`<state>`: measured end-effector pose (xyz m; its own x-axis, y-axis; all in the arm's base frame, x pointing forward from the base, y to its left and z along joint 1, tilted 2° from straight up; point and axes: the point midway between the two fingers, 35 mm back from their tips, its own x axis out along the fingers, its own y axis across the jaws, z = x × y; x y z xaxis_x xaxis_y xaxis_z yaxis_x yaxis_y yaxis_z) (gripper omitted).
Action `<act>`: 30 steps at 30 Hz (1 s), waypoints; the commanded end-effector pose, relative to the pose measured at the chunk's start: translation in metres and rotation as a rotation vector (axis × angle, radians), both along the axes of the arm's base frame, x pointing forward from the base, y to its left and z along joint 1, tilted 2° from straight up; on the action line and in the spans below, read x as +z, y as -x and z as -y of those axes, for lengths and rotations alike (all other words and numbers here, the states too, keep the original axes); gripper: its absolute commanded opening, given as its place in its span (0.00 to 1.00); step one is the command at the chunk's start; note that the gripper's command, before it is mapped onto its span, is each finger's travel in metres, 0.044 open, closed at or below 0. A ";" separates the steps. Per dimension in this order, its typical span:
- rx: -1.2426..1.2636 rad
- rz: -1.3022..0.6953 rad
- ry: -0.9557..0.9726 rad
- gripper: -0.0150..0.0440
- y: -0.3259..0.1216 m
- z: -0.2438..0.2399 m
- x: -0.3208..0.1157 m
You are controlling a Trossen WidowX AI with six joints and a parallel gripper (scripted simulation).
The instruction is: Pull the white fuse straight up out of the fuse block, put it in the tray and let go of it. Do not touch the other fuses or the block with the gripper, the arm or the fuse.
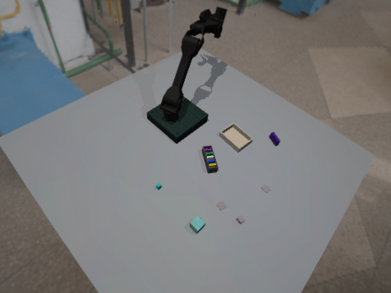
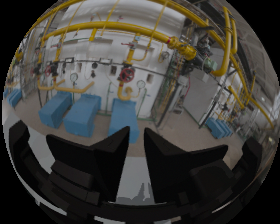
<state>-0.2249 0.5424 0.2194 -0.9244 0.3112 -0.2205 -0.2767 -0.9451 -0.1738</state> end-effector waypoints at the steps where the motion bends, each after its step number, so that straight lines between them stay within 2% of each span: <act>1: -0.166 0.048 0.035 0.38 -0.070 -0.017 -0.010; 8: -0.459 0.132 0.122 0.38 -0.200 -0.021 -0.028; 15: -0.740 0.216 0.236 0.38 -0.324 0.011 -0.049; 22: -1.004 0.294 0.379 0.38 -0.433 0.075 -0.071; 30: -1.277 0.371 0.577 0.38 -0.528 0.181 -0.095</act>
<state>0.2764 0.4021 0.1336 -0.0252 0.7032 -0.7106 -0.9844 -0.1411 -0.1047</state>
